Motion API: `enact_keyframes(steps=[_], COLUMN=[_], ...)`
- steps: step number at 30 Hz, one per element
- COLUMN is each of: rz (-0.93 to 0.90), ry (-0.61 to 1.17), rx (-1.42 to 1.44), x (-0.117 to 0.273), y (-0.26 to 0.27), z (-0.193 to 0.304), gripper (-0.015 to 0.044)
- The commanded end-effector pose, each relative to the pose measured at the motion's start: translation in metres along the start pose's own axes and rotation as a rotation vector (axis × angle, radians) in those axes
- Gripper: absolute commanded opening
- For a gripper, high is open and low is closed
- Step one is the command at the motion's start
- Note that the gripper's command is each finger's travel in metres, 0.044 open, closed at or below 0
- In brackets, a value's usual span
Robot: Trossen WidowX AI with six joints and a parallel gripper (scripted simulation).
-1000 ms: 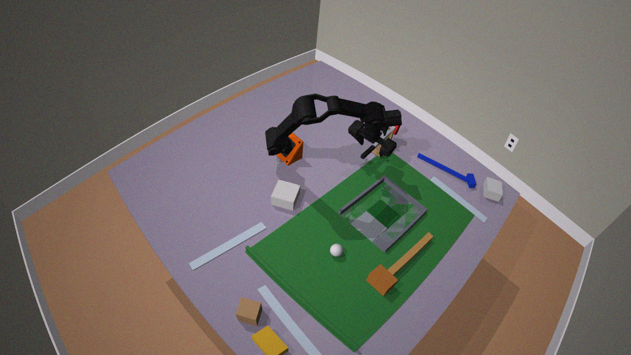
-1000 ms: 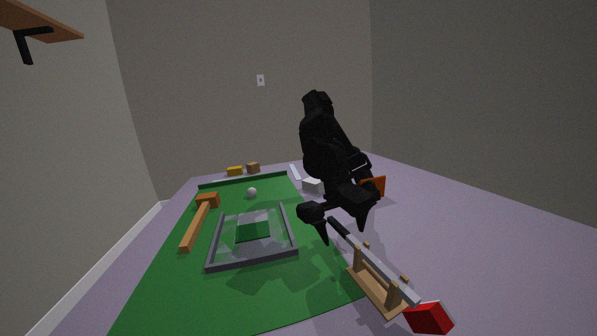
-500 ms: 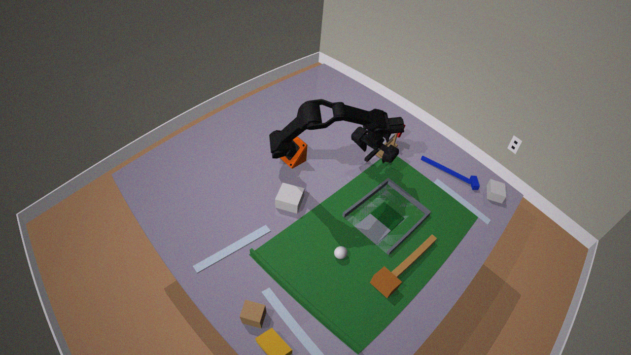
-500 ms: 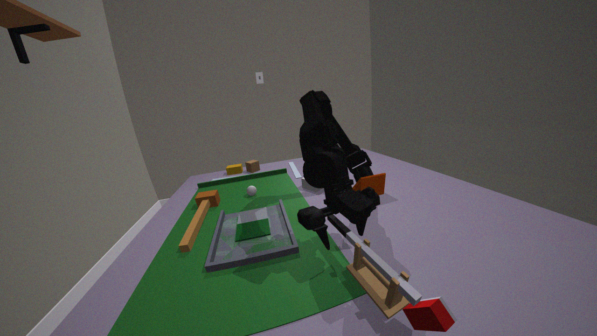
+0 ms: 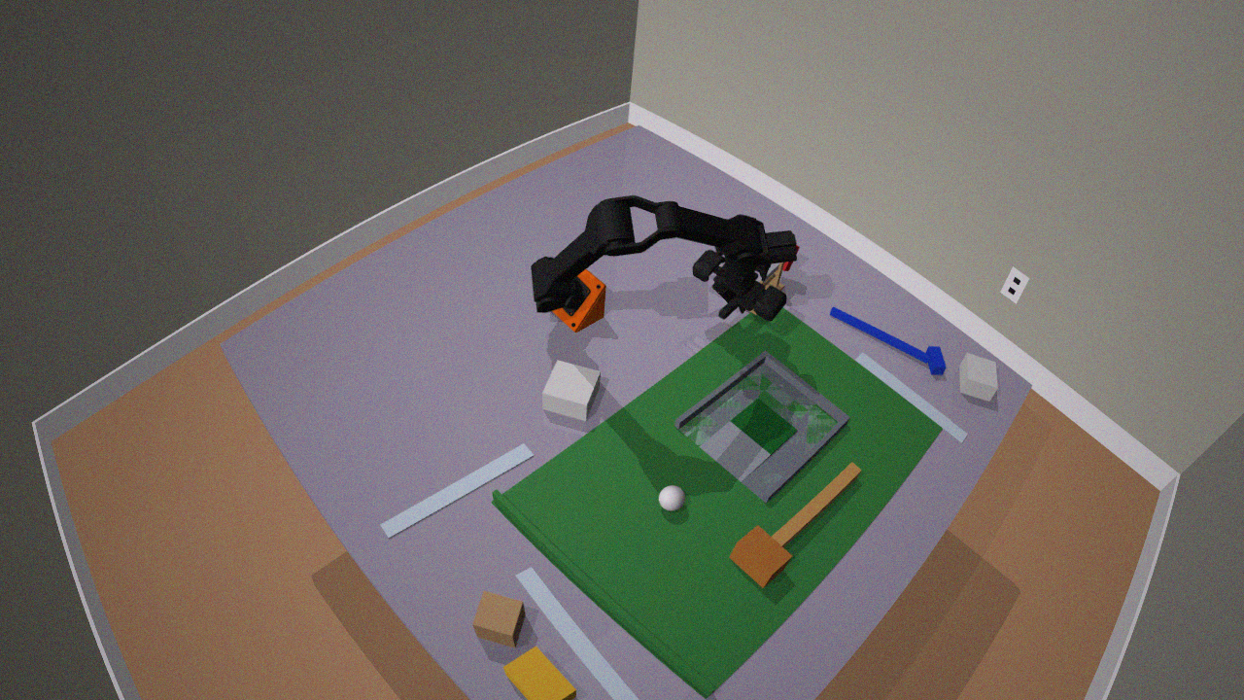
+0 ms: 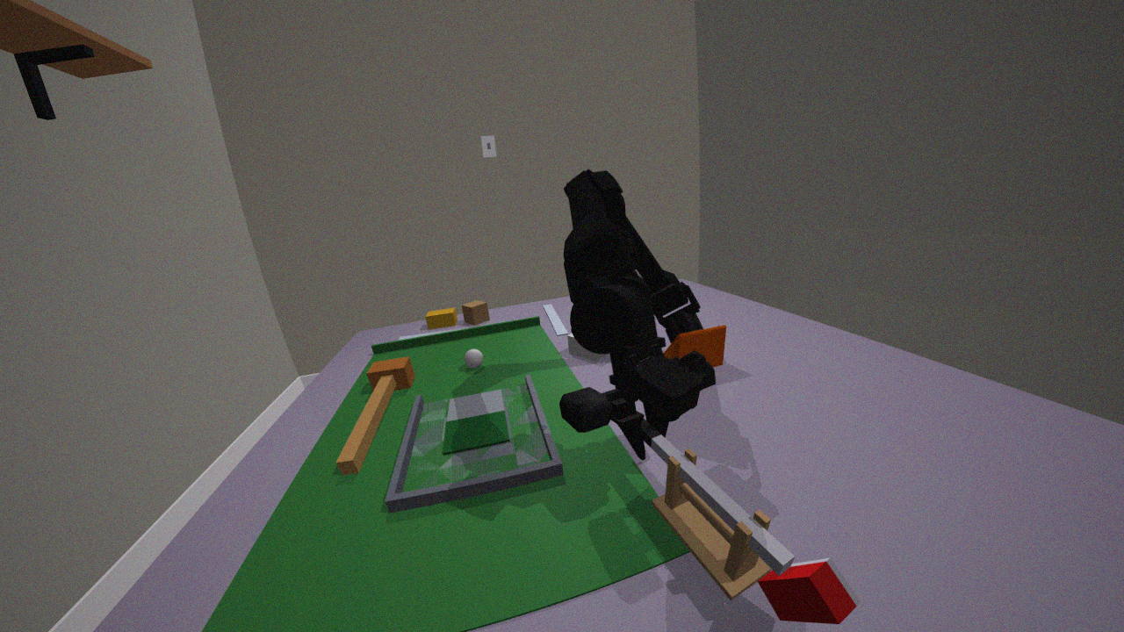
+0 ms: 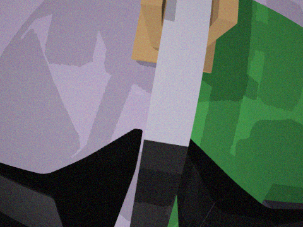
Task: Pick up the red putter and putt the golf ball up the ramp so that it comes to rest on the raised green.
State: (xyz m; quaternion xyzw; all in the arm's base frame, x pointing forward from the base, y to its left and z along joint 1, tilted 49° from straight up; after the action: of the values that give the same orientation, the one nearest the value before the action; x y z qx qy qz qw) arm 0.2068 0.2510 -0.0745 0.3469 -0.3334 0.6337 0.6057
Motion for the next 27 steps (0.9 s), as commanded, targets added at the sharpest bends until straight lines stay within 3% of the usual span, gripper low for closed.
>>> enact_keyframes(steps=[1, 9, 27], rz=[0.001, 0.0, -0.004], ry=[-0.001, -0.002, -0.003], rx=[0.0, 0.0, 0.001], x=[0.001, 0.009, 0.097], y=[0.0, -0.001, 0.005], z=[0.0, -0.003, -0.026], gripper=[0.0013, 0.0, 0.0])
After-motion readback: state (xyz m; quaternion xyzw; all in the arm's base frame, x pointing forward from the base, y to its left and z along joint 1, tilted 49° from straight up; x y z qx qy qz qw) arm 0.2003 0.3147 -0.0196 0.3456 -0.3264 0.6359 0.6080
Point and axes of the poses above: the point midway between the two fingers, 35 mm back from their tips, its own x axis back along the fingers, its own y axis across the jaws, z = x × y, the point moved 10 cm from there along x, back along the fingers, and after that the axes turned 10 degrees about -x, right-handed, at the moved point
